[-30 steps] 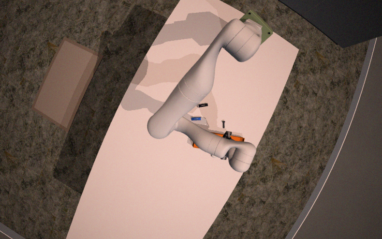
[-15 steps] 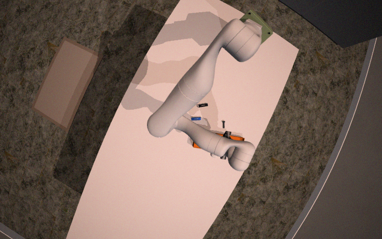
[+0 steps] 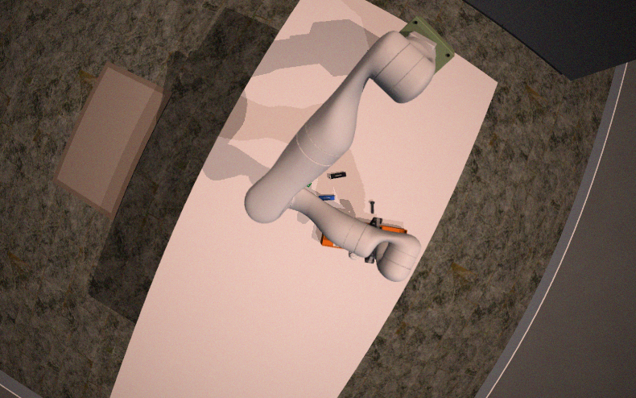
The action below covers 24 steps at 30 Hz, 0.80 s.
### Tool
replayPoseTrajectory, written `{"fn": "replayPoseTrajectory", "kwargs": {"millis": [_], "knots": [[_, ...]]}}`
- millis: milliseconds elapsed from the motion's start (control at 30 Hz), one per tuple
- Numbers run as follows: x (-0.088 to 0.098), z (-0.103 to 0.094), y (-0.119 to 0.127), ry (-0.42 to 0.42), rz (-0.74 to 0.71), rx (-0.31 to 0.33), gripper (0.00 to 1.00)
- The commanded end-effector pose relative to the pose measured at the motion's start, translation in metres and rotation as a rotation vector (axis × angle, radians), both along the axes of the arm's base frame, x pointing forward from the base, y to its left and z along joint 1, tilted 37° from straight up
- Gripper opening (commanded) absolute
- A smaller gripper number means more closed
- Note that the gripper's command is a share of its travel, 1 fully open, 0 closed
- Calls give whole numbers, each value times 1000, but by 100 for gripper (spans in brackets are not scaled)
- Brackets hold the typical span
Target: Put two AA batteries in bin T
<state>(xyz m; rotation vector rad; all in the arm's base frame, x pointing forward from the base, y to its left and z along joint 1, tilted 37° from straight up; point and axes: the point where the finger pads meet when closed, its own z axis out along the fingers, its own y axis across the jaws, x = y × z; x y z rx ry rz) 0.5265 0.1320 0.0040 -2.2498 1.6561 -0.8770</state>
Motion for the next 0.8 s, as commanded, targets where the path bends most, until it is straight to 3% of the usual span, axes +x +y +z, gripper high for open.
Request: {"fn": "replayPoseTrajectory", "kwargs": {"millis": [0,600,633,767], "knots": [[3,-5,-2,4,-5,0,9],[6,-11,-5,4,-5,0,9],[6,-11,-5,4,-5,0,29],[6,-11,-5,4,-5,0,29]]}}
